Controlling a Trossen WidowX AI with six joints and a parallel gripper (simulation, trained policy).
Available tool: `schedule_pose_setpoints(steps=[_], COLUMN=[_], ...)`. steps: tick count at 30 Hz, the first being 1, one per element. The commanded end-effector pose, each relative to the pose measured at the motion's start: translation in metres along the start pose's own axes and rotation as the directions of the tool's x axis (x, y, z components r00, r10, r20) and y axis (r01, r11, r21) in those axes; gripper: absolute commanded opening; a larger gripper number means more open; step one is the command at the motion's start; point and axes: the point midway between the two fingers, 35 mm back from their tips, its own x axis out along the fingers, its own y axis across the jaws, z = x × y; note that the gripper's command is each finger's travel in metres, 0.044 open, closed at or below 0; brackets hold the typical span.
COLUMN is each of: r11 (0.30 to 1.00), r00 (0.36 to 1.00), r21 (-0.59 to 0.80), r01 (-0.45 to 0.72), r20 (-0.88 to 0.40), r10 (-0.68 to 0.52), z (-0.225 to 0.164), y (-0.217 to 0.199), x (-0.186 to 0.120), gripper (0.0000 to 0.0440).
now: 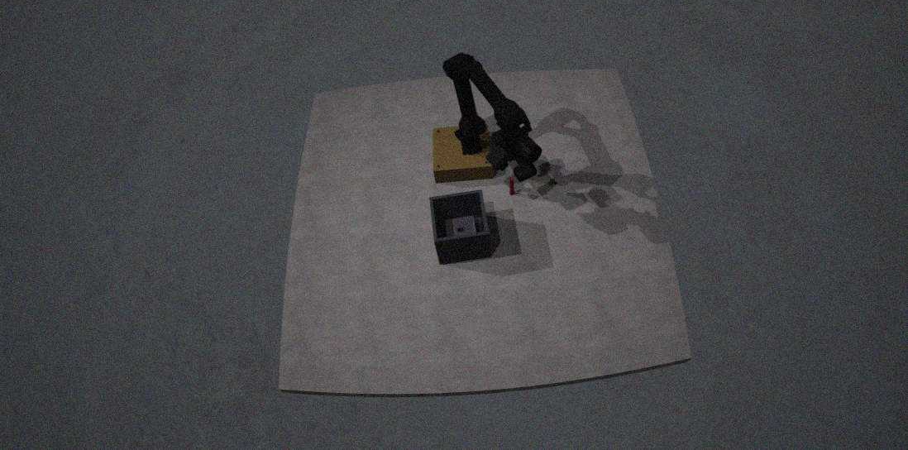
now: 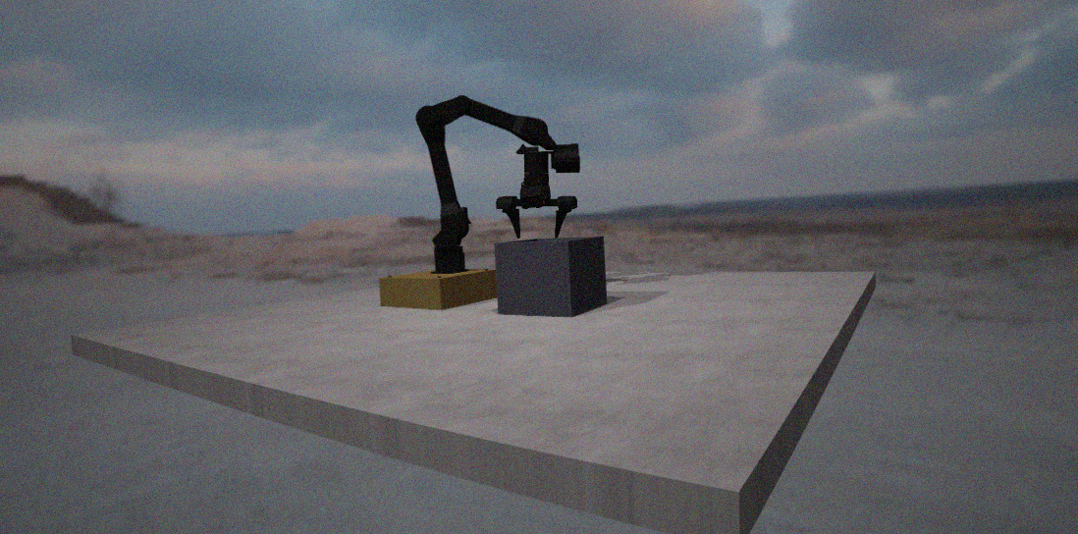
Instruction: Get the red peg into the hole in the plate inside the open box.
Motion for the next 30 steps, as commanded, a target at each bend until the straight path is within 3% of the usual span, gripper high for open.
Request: schedule_pose_setpoints(steps=[1, 23, 27, 30], r11=[0.999, 0.996, 0.995, 0.996], r00=[0.999, 0.994, 0.995, 0.995], r21=[0.009, 0.071, 0.08, 0.078], r01=[0.043, 0.062, 0.052, 0.044], r20=[0.016, 0.082, 0.084, 0.08], r10=[-0.043, -0.068, -0.059, -0.05], z=[0.004, 0.022, 0.023, 0.022], y=[-0.01, -0.017, -0.016, -0.013], x=[0.012, 0.08, 0.09, 0.097], gripper=[0.044, 0.0403, 0.0367, 0.0298])
